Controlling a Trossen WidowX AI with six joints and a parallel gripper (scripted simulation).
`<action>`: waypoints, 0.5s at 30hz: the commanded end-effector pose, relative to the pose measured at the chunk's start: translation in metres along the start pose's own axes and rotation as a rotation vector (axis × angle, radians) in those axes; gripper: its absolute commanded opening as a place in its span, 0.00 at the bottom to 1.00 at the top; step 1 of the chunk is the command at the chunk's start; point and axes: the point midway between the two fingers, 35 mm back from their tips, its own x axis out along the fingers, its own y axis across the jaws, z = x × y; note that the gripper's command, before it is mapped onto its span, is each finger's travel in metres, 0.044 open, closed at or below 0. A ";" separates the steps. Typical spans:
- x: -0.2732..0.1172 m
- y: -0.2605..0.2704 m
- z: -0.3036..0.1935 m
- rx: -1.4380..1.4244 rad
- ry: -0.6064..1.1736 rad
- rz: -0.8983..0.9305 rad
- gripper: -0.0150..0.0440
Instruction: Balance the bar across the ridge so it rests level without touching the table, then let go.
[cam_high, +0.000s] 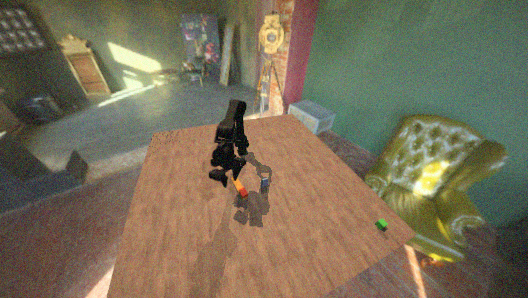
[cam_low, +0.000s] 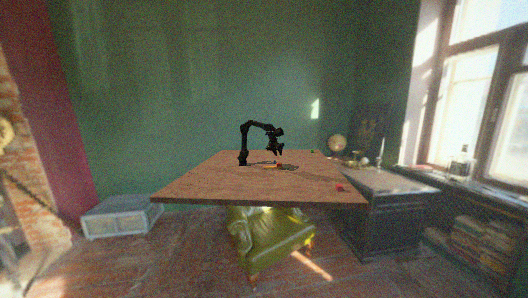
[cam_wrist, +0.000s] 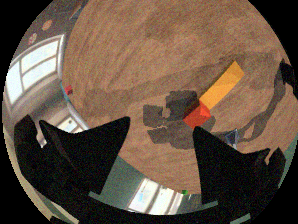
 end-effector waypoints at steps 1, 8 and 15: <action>0.003 -0.017 0.003 0.108 -0.048 -0.058 0.79; 0.004 -0.043 0.009 0.290 -0.136 -0.139 0.79; 0.002 -0.069 0.016 0.465 -0.244 -0.199 0.79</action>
